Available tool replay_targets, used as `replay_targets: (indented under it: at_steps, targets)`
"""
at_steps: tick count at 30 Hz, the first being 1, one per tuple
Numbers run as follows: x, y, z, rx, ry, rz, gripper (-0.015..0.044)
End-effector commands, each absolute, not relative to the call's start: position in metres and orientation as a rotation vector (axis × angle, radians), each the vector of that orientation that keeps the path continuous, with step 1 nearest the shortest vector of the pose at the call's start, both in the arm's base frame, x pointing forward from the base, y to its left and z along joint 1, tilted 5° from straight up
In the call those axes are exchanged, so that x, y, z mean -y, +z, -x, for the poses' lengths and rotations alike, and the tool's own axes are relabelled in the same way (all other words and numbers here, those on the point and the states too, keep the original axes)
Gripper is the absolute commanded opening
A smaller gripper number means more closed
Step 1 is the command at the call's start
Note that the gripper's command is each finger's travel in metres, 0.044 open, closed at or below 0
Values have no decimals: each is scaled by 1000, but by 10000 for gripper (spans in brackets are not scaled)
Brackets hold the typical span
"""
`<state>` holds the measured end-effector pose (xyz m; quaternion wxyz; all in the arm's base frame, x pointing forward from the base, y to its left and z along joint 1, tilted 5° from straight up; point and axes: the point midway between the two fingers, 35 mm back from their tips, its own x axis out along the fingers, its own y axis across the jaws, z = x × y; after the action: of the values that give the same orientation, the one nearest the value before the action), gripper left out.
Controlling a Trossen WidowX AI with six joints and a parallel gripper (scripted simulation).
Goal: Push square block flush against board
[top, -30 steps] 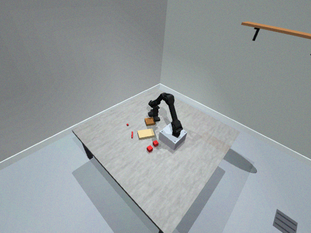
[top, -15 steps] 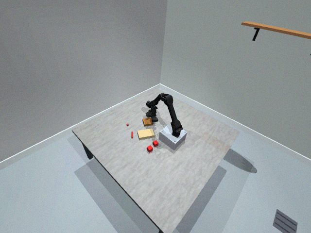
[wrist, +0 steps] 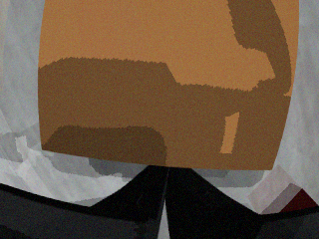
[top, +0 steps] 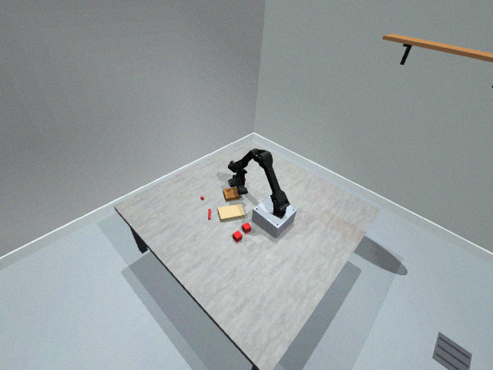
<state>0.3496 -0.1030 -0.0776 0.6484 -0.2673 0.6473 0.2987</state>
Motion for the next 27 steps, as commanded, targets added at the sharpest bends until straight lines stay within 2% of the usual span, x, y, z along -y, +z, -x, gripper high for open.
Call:
replay_targets:
  at_steps: [1,27]
  targets:
    - [104,-82,-347,-1478,685,599,0]
    - [138,-83,-319,-1482,684,601,0]
